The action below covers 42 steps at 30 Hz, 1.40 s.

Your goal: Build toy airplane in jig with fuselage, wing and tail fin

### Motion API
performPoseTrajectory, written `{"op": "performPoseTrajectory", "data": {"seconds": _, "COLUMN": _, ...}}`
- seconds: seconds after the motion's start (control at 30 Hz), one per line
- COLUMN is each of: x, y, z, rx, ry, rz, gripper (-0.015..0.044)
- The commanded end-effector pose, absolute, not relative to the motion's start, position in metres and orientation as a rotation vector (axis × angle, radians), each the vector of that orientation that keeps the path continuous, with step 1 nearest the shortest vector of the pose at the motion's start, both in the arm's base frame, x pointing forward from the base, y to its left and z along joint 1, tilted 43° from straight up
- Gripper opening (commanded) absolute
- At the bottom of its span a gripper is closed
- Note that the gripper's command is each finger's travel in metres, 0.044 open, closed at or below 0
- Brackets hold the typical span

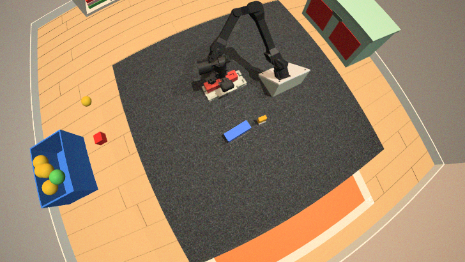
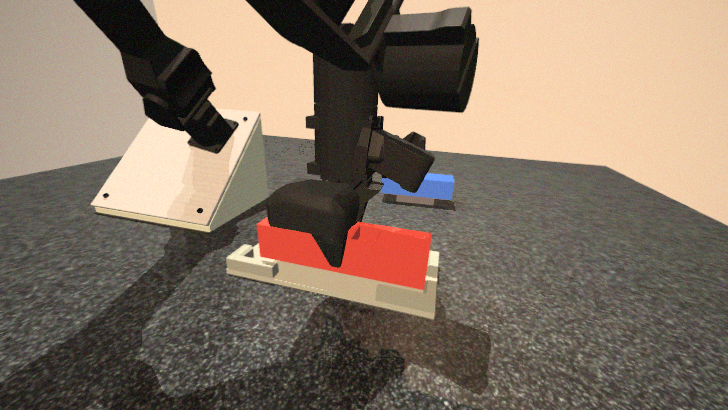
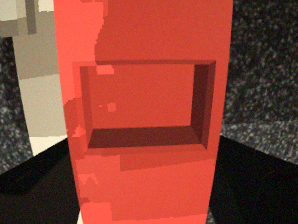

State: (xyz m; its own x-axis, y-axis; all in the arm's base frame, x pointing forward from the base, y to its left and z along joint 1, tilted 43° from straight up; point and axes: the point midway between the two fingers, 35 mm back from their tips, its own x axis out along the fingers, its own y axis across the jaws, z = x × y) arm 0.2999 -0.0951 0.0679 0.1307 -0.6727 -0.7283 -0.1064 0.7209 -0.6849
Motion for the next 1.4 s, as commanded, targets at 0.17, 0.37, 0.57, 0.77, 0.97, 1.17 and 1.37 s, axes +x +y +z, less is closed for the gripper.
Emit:
{"op": "performPoseTrajectory", "data": {"seconds": 0.17, "x": 0.3, "y": -0.095, "z": 0.068, "rx": -0.697, "ry": 1.402, "rz": -0.464, "gripper": 0.0109}}
{"op": "performPoseTrajectory", "data": {"seconds": 0.37, "x": 0.3, "y": -0.095, "z": 0.068, "rx": -0.697, "ry": 1.402, "rz": -0.464, "gripper": 0.0109}}
{"op": "performPoseTrajectory", "data": {"seconds": 0.57, "x": 0.3, "y": -0.095, "z": 0.068, "rx": -0.697, "ry": 1.402, "rz": -0.464, "gripper": 0.0266}}
{"op": "performPoseTrajectory", "data": {"seconds": 0.77, "x": 0.3, "y": -0.095, "z": 0.068, "rx": -0.697, "ry": 1.402, "rz": -0.464, "gripper": 0.0424}}
{"op": "performPoseTrajectory", "data": {"seconds": 0.97, "x": 0.3, "y": -0.095, "z": 0.068, "rx": -0.697, "ry": 1.402, "rz": -0.464, "gripper": 0.044}}
{"op": "performPoseTrajectory", "data": {"seconds": 1.17, "x": 0.301, "y": -0.076, "z": 0.085, "rx": -0.692, "ry": 1.404, "rz": -0.457, "gripper": 0.044}}
{"op": "performPoseTrajectory", "data": {"seconds": 1.37, "x": 0.286, "y": -0.024, "z": 0.145, "rx": -0.696, "ry": 1.407, "rz": -0.455, "gripper": 0.044}}
